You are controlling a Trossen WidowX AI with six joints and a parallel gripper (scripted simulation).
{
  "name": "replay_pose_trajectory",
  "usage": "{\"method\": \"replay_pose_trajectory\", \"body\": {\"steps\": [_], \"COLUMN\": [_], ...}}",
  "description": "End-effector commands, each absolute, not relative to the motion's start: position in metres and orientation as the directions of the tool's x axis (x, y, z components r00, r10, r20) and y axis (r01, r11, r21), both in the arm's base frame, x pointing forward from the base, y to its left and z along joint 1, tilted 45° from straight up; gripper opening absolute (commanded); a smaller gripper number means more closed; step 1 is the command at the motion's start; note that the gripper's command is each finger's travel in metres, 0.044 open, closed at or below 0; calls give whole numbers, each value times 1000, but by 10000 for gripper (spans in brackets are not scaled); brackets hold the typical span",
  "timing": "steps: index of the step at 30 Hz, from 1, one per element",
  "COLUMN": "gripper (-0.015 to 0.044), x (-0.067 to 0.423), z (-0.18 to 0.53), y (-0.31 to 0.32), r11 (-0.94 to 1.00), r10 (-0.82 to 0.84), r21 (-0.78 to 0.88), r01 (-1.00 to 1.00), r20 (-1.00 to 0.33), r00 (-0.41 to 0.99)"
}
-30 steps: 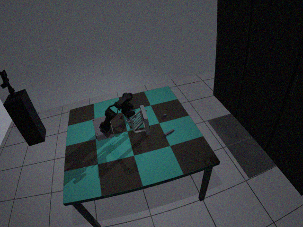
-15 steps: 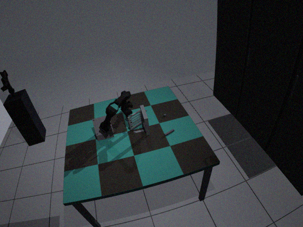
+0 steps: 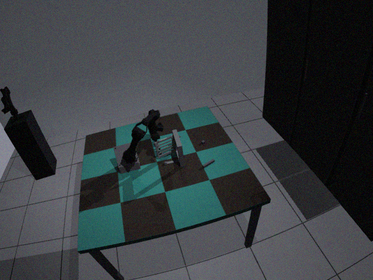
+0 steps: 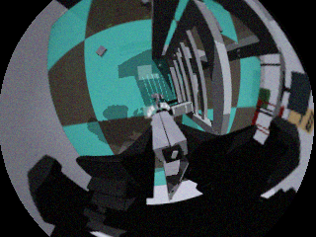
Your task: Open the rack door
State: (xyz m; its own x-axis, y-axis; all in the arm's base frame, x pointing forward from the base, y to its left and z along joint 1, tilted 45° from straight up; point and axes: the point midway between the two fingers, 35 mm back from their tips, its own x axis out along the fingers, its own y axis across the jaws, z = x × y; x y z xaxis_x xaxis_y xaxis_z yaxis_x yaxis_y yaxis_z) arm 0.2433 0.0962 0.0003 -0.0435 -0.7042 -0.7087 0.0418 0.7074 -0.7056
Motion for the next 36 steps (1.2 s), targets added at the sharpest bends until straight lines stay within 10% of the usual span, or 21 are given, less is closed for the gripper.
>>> {"method": "replay_pose_trajectory", "body": {"steps": [1, 25, 36], "gripper": [22, 22, 295], "x": [247, 258, 258], "z": [-5, -23, -23], "y": [102, 120, 120], "r11": [704, 669, 669], "r10": [-701, -700, -700], "r21": [-700, -675, -675], "r01": [120, 311, 311], "r20": [-712, -713, -713], "r00": [-44, -43, -43]}}
